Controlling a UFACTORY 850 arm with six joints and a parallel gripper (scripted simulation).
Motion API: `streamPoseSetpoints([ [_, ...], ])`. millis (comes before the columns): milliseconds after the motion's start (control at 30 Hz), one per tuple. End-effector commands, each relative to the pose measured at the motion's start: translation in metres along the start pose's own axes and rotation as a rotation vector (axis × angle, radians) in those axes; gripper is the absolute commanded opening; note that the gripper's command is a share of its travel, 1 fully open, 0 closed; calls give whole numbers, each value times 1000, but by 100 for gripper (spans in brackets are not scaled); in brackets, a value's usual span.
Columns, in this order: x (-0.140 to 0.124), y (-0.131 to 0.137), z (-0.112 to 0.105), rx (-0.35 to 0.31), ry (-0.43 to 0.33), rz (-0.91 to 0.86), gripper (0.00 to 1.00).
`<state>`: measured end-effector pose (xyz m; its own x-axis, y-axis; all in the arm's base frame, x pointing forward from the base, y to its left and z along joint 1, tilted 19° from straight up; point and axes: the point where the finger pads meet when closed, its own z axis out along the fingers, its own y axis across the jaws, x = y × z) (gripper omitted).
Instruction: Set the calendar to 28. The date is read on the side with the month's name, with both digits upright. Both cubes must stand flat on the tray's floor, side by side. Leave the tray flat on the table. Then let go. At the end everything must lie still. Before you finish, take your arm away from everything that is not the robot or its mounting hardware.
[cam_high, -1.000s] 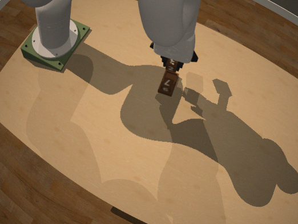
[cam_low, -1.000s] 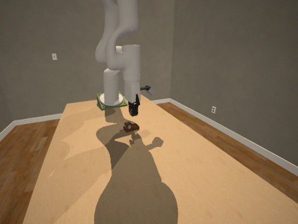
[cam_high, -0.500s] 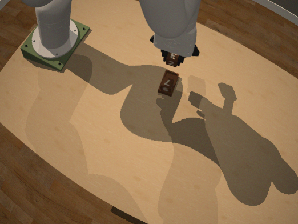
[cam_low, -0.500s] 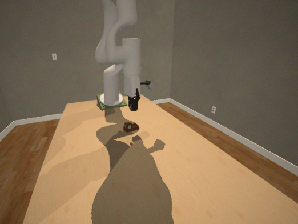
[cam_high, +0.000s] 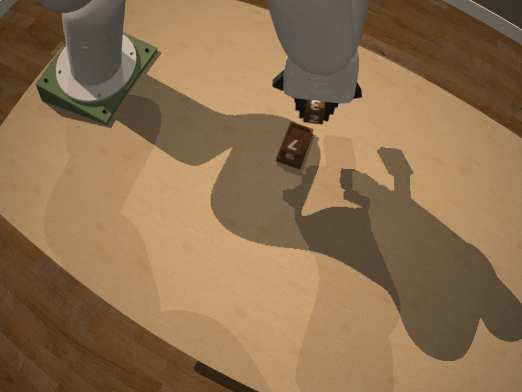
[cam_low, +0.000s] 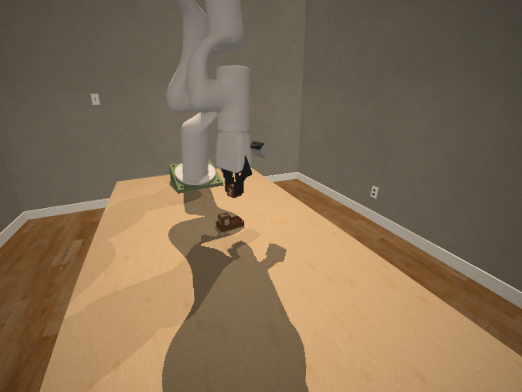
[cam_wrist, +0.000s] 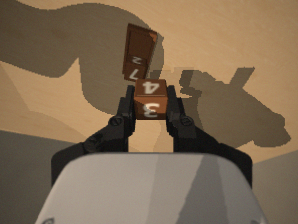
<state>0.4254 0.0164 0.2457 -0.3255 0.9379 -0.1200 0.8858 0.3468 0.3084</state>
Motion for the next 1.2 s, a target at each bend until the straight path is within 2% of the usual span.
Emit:
streamPoseSetpoints([
  [0, -8, 12, 1, -5, 19, -173, 29],
  [1167, -50, 65, 7, -13, 16, -1009, 29],
])
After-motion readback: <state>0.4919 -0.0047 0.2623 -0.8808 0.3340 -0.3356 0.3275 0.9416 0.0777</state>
